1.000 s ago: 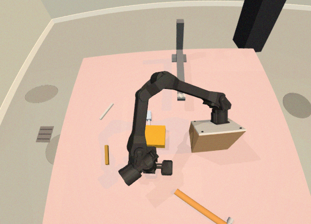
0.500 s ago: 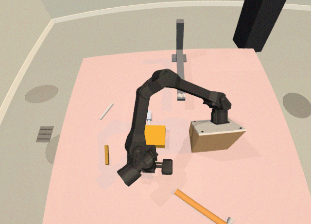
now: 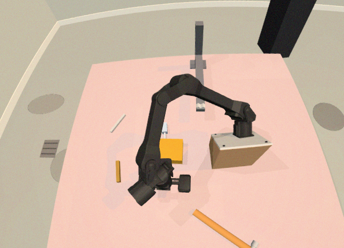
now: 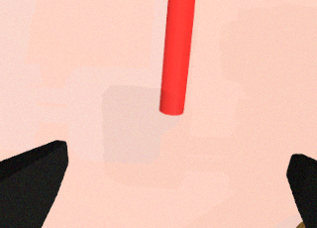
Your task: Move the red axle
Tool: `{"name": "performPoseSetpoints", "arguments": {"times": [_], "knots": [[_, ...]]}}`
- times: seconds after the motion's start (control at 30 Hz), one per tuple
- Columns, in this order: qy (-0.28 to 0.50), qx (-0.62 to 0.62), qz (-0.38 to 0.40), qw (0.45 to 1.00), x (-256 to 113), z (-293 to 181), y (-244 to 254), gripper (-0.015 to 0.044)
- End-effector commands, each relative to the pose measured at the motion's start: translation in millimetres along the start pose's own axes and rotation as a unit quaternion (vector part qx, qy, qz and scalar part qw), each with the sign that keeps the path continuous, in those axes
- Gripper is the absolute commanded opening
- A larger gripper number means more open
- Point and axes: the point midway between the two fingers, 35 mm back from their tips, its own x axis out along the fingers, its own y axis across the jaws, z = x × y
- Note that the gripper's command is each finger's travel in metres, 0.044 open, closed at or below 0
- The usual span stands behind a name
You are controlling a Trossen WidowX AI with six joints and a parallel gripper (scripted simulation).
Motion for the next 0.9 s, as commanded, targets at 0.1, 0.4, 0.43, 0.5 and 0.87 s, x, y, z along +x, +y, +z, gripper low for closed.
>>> {"name": "performPoseSetpoints", "arguments": {"times": [0.1,0.4,0.43,0.5,0.87], "knots": [[0.002,0.009,0.001,1.000,-9,41,1,0.0440],[0.001,0.009,0.001,1.000,-5,48,1,0.0440],[0.002,0.009,0.001,1.000,-3,48,1,0.0440],[0.002,0.009,0.001,1.000,0,48,1,0.0440],[0.002,0.009,0.002,1.000,18,48,2,0.0440]]}}
